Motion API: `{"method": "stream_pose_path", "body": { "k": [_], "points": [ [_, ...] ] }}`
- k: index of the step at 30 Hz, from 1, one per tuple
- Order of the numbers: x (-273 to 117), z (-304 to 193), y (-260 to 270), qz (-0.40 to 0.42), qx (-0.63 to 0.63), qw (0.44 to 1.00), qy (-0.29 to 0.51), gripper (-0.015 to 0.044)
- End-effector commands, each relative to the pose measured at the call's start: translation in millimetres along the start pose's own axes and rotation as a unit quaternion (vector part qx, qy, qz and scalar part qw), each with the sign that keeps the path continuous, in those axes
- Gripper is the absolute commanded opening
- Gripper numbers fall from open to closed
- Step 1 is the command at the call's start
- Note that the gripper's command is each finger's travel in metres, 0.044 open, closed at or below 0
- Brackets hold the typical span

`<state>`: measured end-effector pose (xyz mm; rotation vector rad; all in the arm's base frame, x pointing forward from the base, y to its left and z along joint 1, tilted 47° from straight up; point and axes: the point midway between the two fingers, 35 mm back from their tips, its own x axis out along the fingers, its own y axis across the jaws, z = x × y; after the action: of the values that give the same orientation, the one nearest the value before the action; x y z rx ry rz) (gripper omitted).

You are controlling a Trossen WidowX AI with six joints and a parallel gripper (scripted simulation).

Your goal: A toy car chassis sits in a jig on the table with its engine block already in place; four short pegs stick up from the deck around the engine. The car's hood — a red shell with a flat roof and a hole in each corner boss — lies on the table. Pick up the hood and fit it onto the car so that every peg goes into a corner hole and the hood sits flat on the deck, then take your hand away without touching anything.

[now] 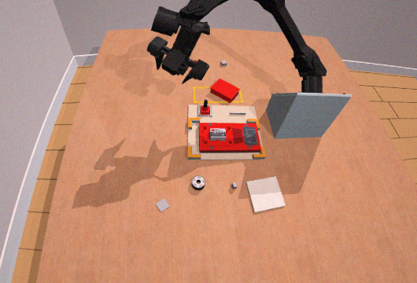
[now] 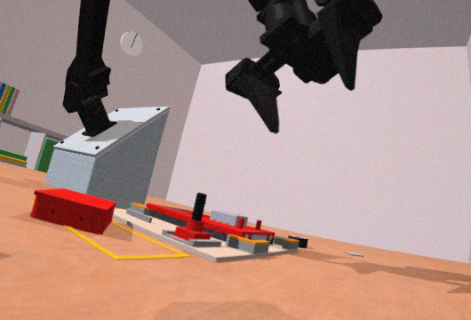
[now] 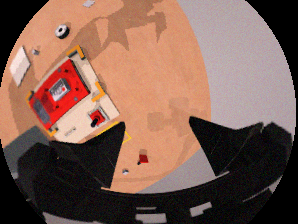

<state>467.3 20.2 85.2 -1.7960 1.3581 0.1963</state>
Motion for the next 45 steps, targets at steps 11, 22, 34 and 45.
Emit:
{"method": "stream_pose_path", "body": {
  "k": [11,22,34,45],
  "points": [
    [14,-103,85,0.077,0.514,0.852,0.07,0.044],
    [13,-143,140,0.083,0.729,0.667,0.132,0.044],
    [11,-149,161,0.079,0.785,0.595,0.153,0.044],
    [13,-149,161,0.079,0.785,0.595,0.153,0.044]
  ]
}}
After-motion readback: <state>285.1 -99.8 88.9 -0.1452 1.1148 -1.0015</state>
